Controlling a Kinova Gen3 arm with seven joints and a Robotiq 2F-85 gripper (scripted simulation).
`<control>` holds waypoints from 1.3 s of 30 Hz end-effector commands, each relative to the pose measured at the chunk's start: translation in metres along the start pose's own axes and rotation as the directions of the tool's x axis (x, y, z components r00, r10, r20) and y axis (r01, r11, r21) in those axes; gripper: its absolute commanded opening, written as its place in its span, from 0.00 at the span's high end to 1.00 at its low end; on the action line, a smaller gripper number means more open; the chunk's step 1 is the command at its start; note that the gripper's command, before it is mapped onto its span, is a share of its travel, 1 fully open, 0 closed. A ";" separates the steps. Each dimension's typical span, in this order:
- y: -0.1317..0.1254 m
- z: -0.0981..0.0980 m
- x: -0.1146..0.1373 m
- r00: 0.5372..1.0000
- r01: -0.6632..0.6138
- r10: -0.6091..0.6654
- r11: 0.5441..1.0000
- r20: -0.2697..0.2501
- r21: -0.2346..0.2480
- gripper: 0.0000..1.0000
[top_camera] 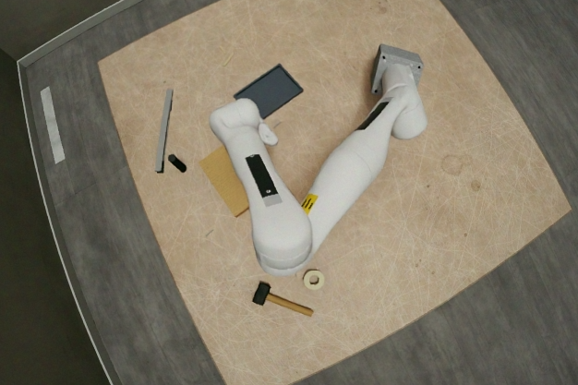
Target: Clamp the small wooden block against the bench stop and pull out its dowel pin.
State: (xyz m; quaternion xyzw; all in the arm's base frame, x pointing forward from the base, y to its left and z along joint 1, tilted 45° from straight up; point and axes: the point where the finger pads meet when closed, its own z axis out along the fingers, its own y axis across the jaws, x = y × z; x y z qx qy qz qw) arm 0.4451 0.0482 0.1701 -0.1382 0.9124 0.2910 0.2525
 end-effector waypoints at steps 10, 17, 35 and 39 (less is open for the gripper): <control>0.000 -0.001 -0.001 0.998 -0.056 0.056 0.998 0.002 0.001 0.90; 0.000 -0.001 -0.001 0.996 -0.090 0.090 0.996 0.003 0.001 0.90; 0.000 -0.001 -0.001 0.983 -0.181 0.181 0.983 0.003 0.001 0.90; 0.000 -0.001 -0.001 0.979 -0.204 0.204 0.979 0.003 0.001 0.90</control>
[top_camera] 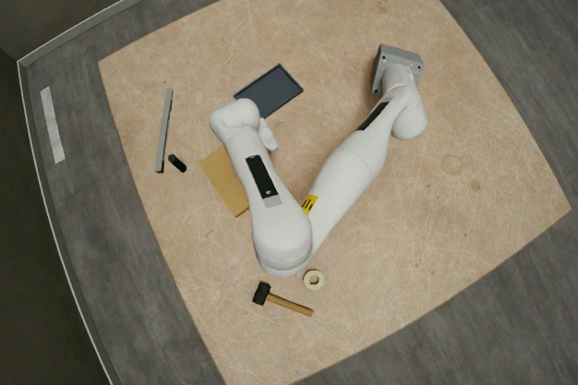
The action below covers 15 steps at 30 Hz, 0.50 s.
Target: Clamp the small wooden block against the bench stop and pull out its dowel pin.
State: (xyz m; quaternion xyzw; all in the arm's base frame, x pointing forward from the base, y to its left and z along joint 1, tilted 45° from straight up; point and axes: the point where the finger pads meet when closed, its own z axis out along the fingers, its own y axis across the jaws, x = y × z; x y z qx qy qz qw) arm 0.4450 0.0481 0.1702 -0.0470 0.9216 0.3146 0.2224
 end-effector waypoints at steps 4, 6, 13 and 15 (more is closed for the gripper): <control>0.000 -0.001 -0.001 1.000 -0.030 0.030 1.000 0.003 0.001 0.90; 0.000 -0.001 -0.001 1.000 -0.030 0.030 1.000 0.003 0.001 0.90; 0.000 -0.001 -0.001 0.997 -0.072 0.072 0.997 0.003 0.001 0.90; 0.000 -0.001 -0.001 0.996 -0.084 0.084 0.996 0.003 0.001 0.90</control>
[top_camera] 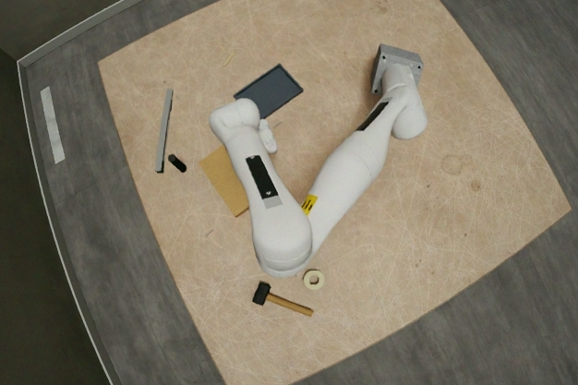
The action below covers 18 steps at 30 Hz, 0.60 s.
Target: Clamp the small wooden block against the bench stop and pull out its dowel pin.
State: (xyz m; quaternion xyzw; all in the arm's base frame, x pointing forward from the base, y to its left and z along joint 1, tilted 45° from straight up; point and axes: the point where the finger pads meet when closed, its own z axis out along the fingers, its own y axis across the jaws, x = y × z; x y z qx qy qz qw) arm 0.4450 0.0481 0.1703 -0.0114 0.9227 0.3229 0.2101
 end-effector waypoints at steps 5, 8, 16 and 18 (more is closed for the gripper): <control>0.000 -0.001 -0.001 0.999 -0.037 0.037 0.999 0.003 0.000 0.90; 0.000 -0.001 -0.001 0.999 -0.043 0.043 0.999 0.003 0.000 0.90; 0.000 -0.001 -0.001 0.996 -0.092 0.092 0.996 0.003 0.000 0.90; 0.000 -0.001 -0.001 0.995 -0.104 0.104 0.995 0.003 0.000 0.90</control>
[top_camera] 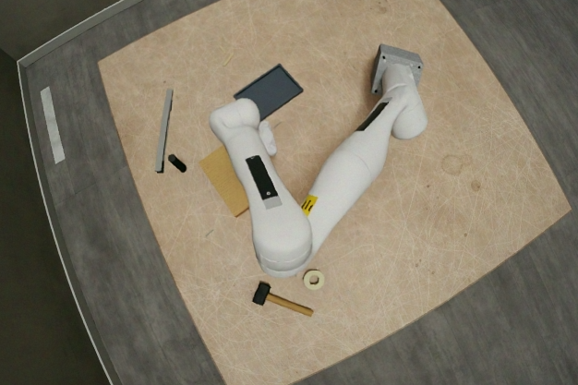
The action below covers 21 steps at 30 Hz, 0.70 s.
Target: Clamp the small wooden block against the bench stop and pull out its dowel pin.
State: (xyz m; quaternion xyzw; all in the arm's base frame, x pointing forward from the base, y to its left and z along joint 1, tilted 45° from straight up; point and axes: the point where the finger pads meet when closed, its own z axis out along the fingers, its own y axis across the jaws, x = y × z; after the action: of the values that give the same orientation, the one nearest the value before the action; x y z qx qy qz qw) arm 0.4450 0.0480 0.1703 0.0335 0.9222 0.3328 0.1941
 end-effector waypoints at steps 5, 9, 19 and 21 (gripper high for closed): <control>0.000 -0.001 -0.001 0.999 -0.038 0.038 0.999 0.003 0.000 0.90; 0.000 -0.001 -0.001 0.999 -0.051 0.051 0.999 0.003 0.000 0.90; 0.000 -0.001 -0.001 0.994 -0.114 0.114 0.994 0.003 0.000 0.90; 0.000 -0.001 -0.001 0.992 -0.126 0.126 0.992 0.003 0.000 0.90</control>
State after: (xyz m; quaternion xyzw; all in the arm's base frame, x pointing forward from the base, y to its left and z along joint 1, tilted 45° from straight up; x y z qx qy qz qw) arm 0.4449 0.0480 0.1704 0.0883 0.9186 0.3437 0.1740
